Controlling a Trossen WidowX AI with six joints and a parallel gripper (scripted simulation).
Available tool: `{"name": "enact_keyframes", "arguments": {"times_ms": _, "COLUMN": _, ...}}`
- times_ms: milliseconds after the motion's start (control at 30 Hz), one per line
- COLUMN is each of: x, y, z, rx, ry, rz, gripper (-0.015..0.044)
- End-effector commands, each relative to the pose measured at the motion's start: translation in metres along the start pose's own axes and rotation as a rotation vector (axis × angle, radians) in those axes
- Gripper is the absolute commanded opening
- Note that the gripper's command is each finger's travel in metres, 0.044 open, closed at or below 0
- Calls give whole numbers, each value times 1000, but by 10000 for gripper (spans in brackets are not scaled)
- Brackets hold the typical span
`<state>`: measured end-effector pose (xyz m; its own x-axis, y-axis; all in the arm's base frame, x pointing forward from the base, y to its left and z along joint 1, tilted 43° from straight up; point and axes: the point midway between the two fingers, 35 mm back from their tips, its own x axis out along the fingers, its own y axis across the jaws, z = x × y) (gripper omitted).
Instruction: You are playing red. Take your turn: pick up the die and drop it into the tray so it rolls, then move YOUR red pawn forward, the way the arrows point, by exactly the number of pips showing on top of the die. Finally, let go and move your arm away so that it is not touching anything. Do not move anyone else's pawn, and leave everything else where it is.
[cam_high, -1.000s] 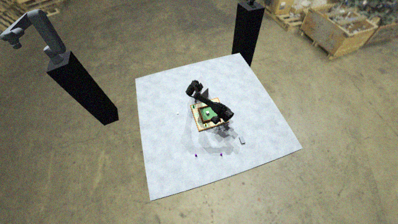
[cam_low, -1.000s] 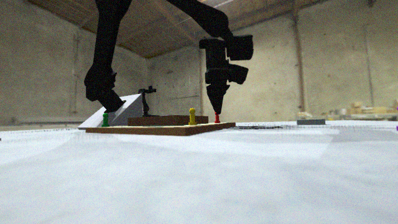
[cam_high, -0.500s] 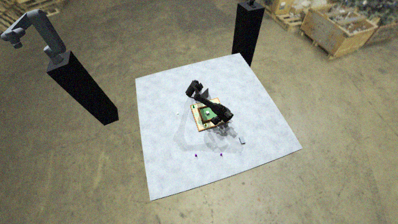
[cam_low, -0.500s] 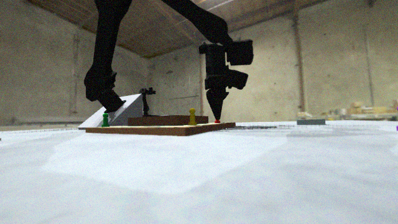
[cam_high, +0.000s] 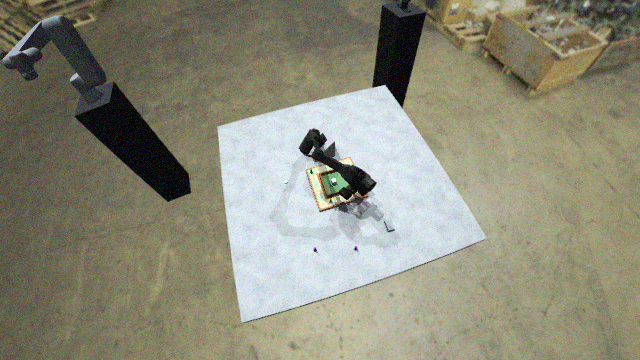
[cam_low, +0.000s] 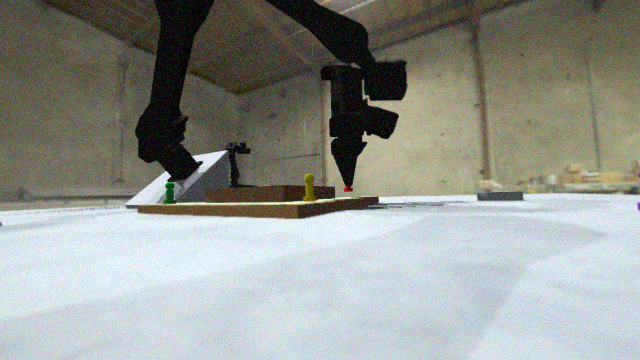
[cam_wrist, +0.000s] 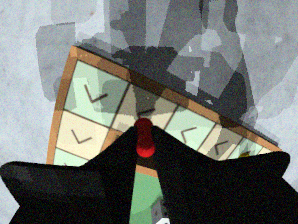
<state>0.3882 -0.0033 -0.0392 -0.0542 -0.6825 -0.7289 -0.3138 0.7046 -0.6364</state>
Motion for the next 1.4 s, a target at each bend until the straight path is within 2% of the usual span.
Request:
{"name": "enact_keyframes", "arguments": {"times_ms": 0, "x": -22, "y": 1, "z": 6, "rx": 6, "ry": -15, "rz": 5, "gripper": 0}}
{"name": "enact_keyframes", "arguments": {"times_ms": 567, "x": -113, "y": 3, "z": -1, "rx": 6, "ry": -13, "rz": 5, "gripper": 0}}
{"name": "enact_keyframes", "arguments": {"times_ms": 1367, "x": -69, "y": 51, "z": -29, "rx": 5, "ry": -12, "rz": 6, "gripper": 0}}
